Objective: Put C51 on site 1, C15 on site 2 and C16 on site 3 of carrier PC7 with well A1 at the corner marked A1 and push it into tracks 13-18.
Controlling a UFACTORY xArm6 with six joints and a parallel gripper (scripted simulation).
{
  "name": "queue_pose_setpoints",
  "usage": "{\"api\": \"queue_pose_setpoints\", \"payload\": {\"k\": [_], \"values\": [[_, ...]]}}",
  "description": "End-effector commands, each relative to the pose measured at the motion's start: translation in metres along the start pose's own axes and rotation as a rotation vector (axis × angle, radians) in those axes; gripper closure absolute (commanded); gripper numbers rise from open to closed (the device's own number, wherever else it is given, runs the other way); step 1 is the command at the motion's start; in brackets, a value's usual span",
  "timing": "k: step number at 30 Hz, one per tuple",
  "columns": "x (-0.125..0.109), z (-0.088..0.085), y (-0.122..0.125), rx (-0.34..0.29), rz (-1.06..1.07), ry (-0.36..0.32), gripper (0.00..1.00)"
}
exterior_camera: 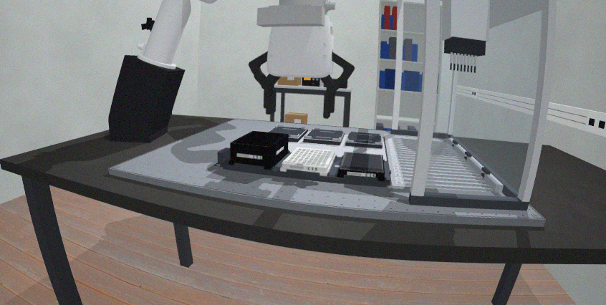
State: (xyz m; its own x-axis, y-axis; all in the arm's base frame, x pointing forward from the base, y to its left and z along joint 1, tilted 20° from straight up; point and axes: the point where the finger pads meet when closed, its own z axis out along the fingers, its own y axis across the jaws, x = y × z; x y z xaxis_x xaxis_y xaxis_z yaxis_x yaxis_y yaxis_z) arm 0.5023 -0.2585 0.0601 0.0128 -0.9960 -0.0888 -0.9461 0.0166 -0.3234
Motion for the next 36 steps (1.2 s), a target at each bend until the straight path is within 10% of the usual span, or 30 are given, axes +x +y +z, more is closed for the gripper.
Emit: {"api": "queue_pose_setpoints", "payload": {"k": [1,36], "values": [[0.002,-0.002,-0.002,0.004,-0.002,0.002,0.0],[0.002,0.037,-0.002,0.004,-0.002,0.001,0.0]]}}
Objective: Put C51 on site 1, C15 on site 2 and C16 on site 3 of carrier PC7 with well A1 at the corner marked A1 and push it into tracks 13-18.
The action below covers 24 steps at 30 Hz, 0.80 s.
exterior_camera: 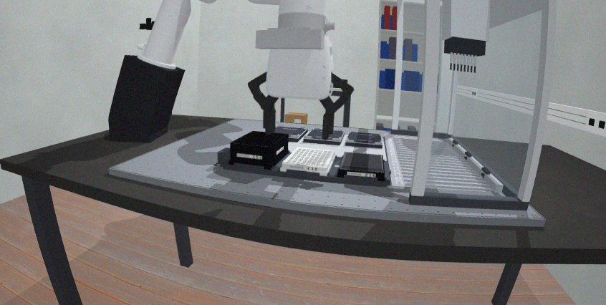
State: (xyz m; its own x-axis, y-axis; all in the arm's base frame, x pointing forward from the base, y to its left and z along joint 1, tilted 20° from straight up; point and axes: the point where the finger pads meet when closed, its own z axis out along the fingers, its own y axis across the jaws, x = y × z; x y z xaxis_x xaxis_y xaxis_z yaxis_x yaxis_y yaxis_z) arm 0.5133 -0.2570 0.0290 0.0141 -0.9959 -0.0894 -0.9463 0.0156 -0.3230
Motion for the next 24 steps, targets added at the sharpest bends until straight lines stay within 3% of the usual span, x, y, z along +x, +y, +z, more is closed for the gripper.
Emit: {"api": "queue_pose_setpoints", "payload": {"k": [1,24], "values": [[0.001,0.005,-0.002,0.004,-0.001,0.002,0.0],[0.001,0.037,-0.002,0.004,0.0,0.002,0.0]]}}
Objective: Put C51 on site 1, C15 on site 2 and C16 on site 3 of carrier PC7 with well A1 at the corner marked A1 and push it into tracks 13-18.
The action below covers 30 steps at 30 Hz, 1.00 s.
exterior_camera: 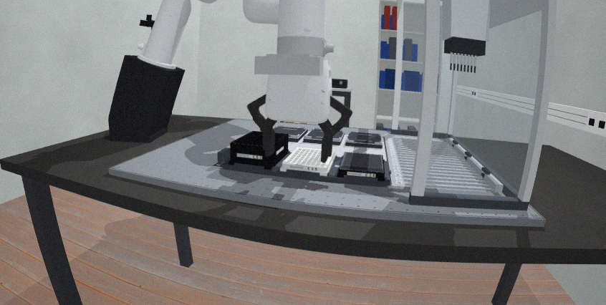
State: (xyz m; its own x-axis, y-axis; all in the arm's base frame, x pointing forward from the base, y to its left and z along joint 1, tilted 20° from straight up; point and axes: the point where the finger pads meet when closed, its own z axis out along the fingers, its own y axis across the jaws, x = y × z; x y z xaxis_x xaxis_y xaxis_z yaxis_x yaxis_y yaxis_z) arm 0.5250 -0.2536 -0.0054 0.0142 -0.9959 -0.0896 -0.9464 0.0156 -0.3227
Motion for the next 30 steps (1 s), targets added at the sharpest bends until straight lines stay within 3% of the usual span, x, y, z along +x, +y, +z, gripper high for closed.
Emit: {"api": "queue_pose_setpoints", "payload": {"k": [1,14,30], "values": [[0.001,0.002,-0.002,0.005,0.0,0.003,0.0],[0.001,0.024,-0.002,0.005,0.0,0.002,0.0],[0.001,0.029,-0.002,0.005,0.0,0.002,0.0]]}}
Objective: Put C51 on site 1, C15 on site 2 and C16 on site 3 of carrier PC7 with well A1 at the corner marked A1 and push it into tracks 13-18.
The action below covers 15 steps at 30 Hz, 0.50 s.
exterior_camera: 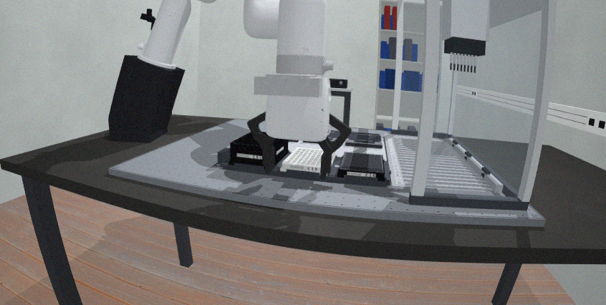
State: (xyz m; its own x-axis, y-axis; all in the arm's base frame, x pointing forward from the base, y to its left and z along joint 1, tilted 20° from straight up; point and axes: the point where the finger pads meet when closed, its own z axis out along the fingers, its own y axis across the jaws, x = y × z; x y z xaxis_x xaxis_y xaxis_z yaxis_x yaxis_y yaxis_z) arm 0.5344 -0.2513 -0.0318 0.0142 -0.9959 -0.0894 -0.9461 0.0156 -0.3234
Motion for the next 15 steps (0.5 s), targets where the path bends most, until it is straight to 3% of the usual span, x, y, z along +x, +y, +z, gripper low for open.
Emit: {"api": "queue_pose_setpoints", "payload": {"k": [1,15], "values": [[0.0009,0.0012,-0.0018,0.004,0.0,0.002,0.0],[0.0009,0.0092,-0.0019,0.004,0.0,0.002,0.0]]}}
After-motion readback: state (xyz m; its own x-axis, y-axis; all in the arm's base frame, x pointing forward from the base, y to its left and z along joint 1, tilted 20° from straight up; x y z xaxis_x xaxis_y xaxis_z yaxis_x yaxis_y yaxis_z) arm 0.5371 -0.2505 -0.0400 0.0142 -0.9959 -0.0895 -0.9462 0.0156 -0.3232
